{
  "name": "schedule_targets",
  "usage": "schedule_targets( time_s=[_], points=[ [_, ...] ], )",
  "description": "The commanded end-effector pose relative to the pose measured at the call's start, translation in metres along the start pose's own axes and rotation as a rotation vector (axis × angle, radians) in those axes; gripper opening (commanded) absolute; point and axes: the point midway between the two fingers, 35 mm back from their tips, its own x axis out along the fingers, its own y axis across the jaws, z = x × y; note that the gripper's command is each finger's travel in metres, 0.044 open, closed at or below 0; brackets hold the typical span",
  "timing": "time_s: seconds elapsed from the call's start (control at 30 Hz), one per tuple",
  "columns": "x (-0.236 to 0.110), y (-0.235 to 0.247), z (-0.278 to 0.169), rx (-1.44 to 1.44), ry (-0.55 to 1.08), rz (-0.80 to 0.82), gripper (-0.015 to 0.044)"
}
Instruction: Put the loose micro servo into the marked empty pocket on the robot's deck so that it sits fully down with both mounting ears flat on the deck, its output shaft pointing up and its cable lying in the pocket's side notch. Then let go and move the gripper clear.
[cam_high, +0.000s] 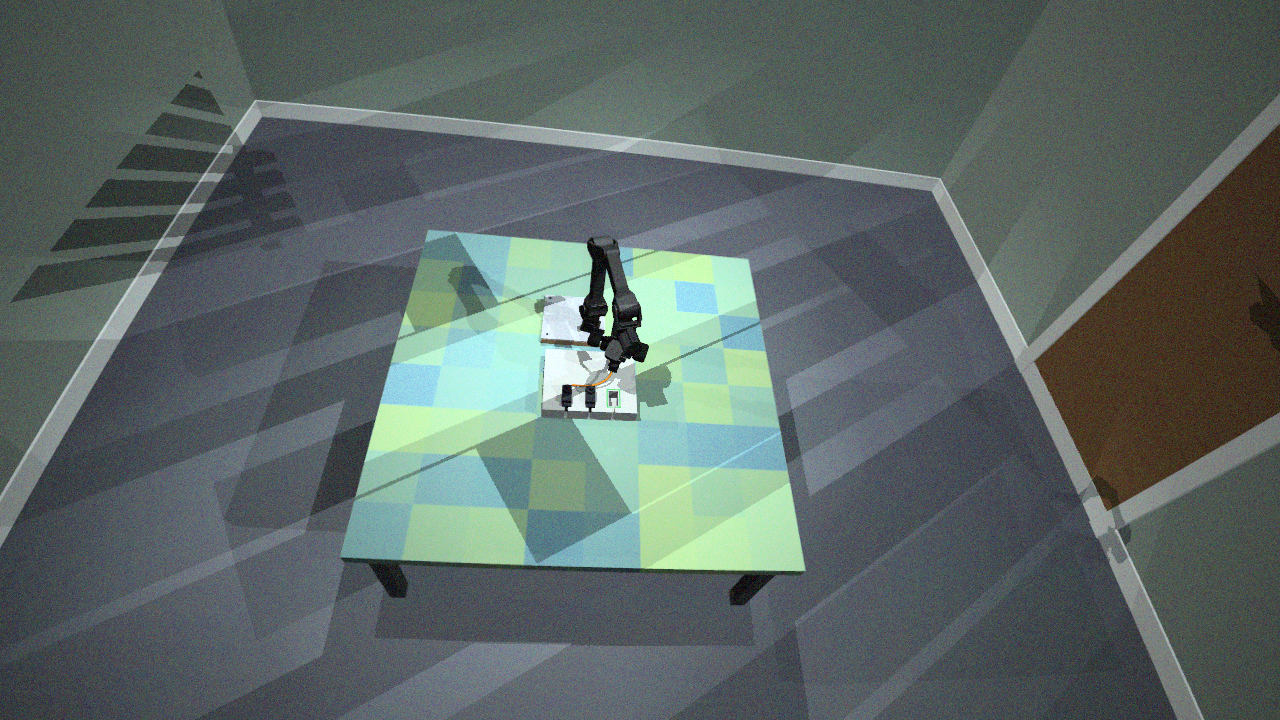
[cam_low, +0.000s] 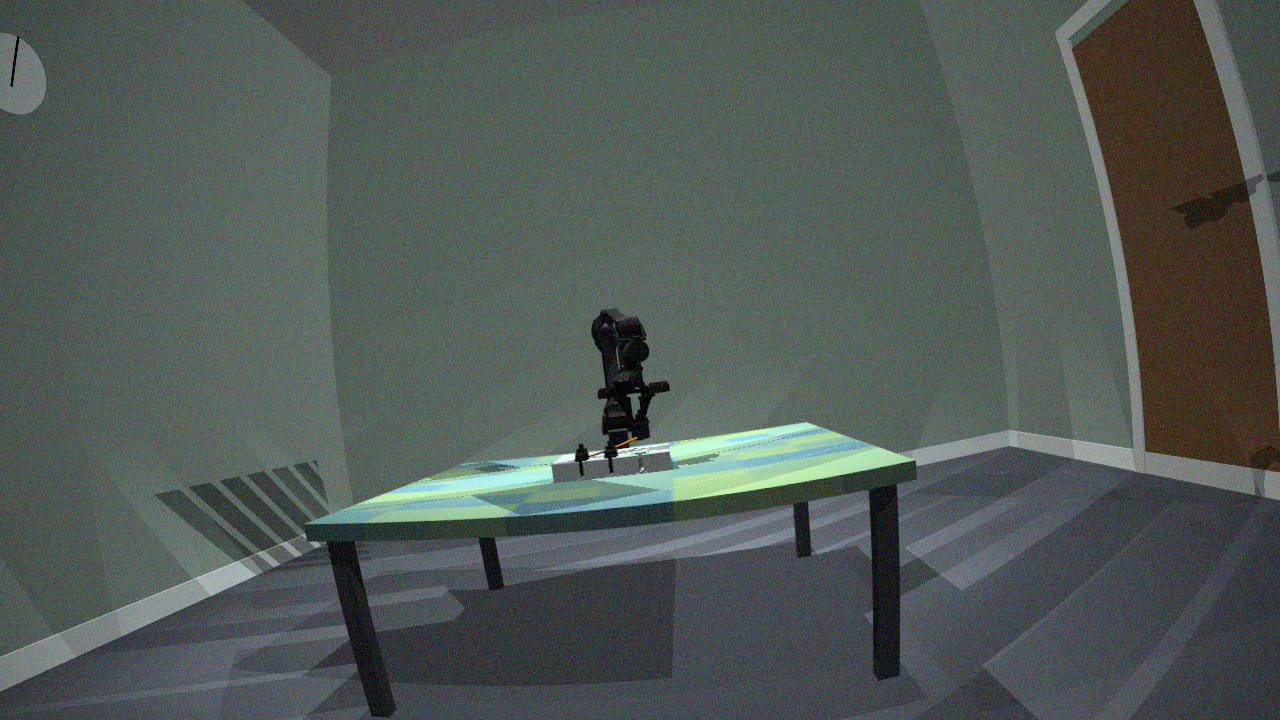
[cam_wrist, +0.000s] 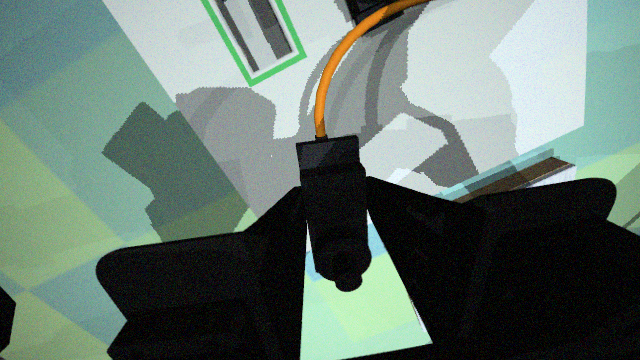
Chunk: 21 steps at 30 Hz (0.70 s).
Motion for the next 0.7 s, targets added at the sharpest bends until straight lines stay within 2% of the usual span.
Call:
schedule_targets(
  time_s=[0.0,0.2,0.47,0.67],
  points=[
    [-0.002,0.002,0.002,-0.139,-0.007,0.010,0.0000],
    [-0.002,0.002,0.002,-0.321,-0.008,0.009,0.0000],
    [-0.002,0.003,0.004,-0.327,-0.008,0.009,0.0000],
    [-0.003,0.009,0.023,-0.327,-0.010,0.009,0.0000]
  ],
)
